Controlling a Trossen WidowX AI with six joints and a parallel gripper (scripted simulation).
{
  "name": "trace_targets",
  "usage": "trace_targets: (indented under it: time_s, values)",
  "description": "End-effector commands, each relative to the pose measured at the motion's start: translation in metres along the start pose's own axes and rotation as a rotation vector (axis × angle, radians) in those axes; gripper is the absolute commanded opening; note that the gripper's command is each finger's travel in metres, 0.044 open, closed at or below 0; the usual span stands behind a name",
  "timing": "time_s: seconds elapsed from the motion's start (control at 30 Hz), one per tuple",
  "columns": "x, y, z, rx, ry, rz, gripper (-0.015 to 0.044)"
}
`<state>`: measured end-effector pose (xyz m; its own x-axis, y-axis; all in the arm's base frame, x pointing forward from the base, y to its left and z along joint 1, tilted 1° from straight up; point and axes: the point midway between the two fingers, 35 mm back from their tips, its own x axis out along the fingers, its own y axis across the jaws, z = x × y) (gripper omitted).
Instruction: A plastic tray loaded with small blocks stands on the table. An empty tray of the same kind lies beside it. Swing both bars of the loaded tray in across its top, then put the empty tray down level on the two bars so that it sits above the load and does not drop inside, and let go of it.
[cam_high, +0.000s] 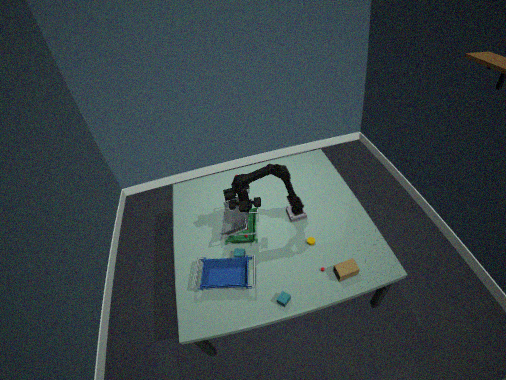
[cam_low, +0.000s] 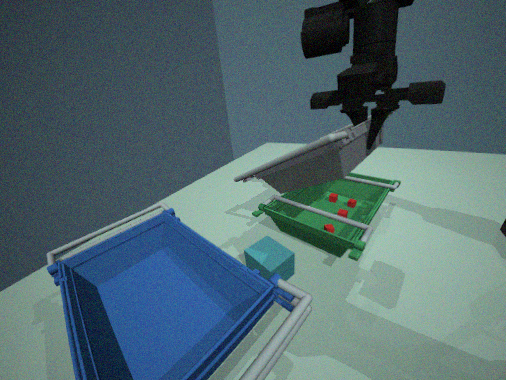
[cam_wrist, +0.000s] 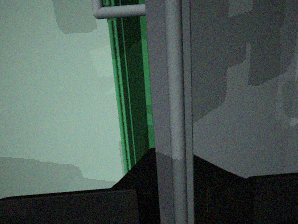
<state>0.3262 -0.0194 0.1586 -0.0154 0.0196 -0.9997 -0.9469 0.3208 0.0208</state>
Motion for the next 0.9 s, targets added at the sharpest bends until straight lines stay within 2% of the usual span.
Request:
trace_targets:
  time_s: [0.0,0.87]
  values:
    - [-0.002,-0.002,0.001,0.004,-0.007,-0.029,0.0]
    - [0.025,0.004,0.0,0.004,-0.007,-0.029,0.0]
